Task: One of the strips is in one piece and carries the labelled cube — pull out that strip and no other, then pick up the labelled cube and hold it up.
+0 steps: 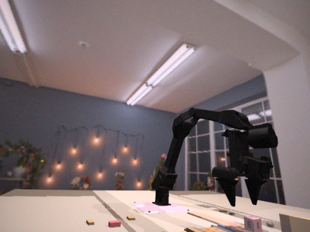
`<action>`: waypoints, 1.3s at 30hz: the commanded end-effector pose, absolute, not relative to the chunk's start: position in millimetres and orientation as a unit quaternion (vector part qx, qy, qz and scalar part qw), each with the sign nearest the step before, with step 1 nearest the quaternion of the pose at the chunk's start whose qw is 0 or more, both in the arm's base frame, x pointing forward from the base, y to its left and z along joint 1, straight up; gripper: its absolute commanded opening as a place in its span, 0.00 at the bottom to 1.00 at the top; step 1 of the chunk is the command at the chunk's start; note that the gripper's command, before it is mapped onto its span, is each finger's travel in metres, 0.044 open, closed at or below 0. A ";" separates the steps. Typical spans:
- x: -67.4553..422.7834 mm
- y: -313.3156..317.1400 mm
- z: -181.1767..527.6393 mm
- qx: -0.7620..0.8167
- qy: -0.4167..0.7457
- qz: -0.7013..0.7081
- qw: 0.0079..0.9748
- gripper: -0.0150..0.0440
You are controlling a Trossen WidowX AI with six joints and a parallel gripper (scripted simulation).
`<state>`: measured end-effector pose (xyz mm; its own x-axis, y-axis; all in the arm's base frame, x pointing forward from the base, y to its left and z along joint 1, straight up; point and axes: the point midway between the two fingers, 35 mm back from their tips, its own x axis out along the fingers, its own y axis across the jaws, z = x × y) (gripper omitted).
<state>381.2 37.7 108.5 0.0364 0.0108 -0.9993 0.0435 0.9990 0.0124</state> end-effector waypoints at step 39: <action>402.1 40.0 60.1 0.018 0.692 -0.009 0.722 0.68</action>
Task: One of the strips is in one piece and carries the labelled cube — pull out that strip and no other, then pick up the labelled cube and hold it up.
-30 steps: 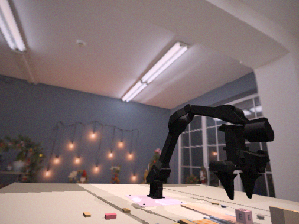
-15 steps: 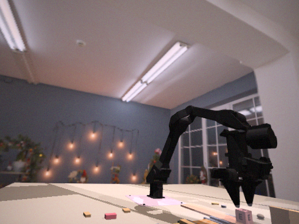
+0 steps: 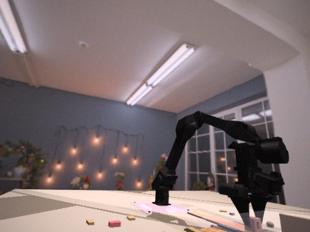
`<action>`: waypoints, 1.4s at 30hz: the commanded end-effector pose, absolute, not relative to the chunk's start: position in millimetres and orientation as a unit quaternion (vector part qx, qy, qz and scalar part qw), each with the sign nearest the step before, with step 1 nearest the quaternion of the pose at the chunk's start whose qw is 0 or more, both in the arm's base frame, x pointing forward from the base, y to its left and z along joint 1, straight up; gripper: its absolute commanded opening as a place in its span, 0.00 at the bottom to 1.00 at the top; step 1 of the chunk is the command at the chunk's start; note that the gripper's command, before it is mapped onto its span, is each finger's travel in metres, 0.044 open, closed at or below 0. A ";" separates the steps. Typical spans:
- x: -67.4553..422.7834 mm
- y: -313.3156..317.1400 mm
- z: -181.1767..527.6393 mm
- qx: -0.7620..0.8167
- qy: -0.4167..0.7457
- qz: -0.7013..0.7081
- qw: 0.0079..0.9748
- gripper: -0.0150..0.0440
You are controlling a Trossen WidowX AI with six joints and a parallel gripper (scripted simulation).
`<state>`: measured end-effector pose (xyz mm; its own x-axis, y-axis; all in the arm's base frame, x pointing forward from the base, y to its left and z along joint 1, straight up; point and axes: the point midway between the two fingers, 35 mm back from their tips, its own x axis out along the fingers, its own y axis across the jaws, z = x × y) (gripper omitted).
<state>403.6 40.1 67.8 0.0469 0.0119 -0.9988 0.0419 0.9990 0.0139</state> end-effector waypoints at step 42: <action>339.3 33.3 100.4 0.018 0.694 -0.010 0.720 0.25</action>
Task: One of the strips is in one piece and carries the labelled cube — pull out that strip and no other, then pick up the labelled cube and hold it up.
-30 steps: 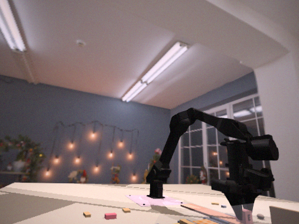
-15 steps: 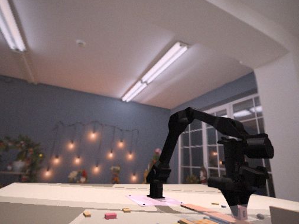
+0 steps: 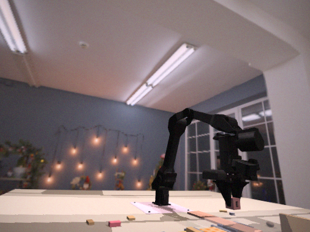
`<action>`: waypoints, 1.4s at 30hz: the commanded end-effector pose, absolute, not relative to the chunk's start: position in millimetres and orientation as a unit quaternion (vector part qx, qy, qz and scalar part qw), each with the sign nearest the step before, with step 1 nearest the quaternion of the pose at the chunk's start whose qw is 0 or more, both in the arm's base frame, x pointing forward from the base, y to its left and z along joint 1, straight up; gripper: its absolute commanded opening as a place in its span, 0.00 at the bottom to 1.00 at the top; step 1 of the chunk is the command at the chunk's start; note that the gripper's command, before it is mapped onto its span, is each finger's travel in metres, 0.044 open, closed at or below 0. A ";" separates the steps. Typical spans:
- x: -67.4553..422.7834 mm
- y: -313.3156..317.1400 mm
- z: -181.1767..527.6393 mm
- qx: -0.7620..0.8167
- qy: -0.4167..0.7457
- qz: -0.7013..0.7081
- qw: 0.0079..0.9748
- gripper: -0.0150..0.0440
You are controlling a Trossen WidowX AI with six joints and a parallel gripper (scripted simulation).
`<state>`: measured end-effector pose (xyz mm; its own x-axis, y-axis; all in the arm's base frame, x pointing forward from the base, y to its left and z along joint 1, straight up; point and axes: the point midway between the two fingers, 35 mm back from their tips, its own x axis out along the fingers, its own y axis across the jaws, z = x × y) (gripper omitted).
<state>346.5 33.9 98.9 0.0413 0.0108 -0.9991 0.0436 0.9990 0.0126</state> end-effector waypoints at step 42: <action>300.1 29.1 134.2 0.018 0.695 -0.010 0.719 0.25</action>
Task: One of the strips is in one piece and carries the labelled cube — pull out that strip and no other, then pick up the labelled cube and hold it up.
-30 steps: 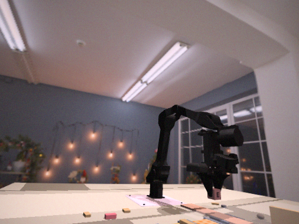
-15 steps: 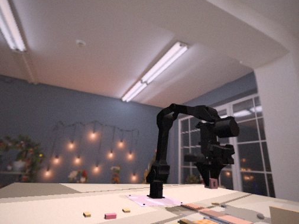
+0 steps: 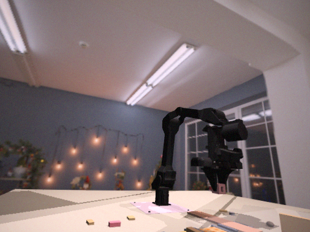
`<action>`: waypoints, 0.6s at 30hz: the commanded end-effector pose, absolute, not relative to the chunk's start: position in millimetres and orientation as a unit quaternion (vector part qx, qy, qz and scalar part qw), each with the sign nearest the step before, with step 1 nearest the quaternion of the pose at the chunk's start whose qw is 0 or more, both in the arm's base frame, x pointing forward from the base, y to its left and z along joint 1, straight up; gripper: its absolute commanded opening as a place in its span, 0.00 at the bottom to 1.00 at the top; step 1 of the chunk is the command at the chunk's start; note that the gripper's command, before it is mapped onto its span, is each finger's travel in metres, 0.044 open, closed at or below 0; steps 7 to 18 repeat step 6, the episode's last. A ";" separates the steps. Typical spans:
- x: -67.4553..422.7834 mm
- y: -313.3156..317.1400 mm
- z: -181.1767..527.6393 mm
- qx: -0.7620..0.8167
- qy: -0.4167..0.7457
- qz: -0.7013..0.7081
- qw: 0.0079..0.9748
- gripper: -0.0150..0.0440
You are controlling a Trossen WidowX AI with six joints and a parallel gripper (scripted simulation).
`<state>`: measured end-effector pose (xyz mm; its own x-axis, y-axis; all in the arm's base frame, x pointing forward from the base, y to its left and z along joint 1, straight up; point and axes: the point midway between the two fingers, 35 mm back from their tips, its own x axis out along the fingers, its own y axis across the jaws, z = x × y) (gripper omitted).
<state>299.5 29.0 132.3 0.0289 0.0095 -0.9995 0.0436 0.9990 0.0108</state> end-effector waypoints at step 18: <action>300.1 29.1 134.2 0.018 0.695 -0.010 0.719 0.25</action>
